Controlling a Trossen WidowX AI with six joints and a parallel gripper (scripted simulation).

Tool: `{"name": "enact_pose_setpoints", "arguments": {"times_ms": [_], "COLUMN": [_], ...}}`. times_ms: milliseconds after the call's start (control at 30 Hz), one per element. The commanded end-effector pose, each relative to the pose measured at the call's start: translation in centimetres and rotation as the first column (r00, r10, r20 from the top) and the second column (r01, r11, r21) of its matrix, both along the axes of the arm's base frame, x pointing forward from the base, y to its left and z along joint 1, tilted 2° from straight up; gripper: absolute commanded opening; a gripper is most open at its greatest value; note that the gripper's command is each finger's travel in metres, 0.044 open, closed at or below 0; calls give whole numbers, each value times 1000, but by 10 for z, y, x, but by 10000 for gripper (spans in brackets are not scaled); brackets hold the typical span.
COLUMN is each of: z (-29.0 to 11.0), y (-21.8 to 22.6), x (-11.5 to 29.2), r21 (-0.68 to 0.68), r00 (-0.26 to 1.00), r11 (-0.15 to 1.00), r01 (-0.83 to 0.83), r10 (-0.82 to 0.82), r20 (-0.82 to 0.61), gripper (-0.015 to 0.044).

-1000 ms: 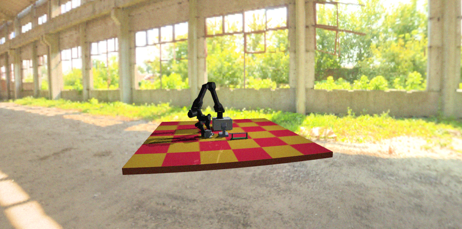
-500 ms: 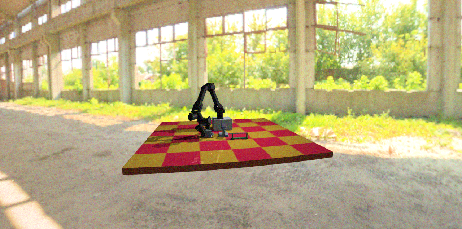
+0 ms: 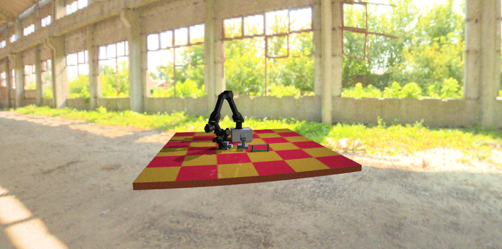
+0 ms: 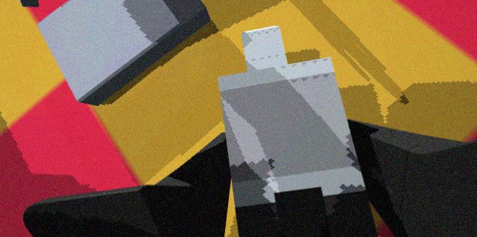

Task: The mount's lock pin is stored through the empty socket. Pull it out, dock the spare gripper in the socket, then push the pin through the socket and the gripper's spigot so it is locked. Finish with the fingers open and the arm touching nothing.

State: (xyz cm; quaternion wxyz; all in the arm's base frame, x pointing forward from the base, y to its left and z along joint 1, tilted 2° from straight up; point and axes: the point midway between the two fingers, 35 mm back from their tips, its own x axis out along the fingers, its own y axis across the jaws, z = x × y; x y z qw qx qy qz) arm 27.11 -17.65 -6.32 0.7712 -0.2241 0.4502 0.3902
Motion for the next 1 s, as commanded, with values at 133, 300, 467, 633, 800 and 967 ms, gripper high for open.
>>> {"name": "enact_pose_setpoints", "arguments": {"times_ms": [133, 300, 467, 633, 800, 967], "z": [0, 2, 22, 50, 78, 106], "y": [1, 0, -2, -4, -4, -2], "x": [0, 1, 3, 5, 5, 3], "r21": [5, 5, 4, 4, 4, 4], "r00": [1000, 1000, 1000, 1000, 1000, 1000], "r11": [1000, 1000, 1000, 1000, 1000, 1000], "r01": [3, 3, 3, 3, 3, 3], "r10": [-3, -3, -3, -3, -3, -3], "r20": [0, 0, 1, 1, 1, 1], "gripper": [170, 78, 0, 0, 0, 0]}}
